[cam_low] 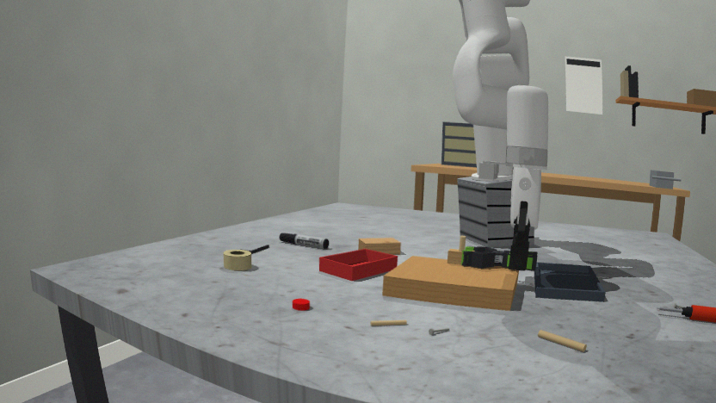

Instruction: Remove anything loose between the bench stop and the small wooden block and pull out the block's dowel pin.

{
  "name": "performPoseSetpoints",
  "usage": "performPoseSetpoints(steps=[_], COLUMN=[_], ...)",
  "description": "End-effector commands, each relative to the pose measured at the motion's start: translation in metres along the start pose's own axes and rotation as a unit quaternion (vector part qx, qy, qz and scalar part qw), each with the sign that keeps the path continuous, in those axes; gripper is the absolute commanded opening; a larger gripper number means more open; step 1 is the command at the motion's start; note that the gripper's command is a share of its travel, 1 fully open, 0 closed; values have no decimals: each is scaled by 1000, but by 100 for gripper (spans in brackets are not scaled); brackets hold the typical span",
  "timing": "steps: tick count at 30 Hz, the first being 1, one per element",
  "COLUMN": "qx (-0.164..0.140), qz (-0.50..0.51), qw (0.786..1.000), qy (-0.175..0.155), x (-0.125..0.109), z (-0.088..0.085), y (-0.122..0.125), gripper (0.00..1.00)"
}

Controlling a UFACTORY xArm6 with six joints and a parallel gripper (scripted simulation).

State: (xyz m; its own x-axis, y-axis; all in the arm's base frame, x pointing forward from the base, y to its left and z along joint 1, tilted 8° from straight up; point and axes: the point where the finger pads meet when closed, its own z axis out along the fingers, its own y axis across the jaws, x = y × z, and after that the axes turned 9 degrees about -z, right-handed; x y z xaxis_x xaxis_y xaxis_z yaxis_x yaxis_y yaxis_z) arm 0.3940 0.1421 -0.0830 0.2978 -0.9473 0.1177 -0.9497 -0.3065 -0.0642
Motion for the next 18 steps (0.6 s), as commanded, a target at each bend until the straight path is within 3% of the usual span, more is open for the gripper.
performPoseSetpoints(steps=[1, 18], qx=[1, 1], qz=[0, 0], qw=[1000, 1000], qy=[0, 0], x=[0, 0], z=[-1, -1], y=[-1, -1], gripper=[46, 50])
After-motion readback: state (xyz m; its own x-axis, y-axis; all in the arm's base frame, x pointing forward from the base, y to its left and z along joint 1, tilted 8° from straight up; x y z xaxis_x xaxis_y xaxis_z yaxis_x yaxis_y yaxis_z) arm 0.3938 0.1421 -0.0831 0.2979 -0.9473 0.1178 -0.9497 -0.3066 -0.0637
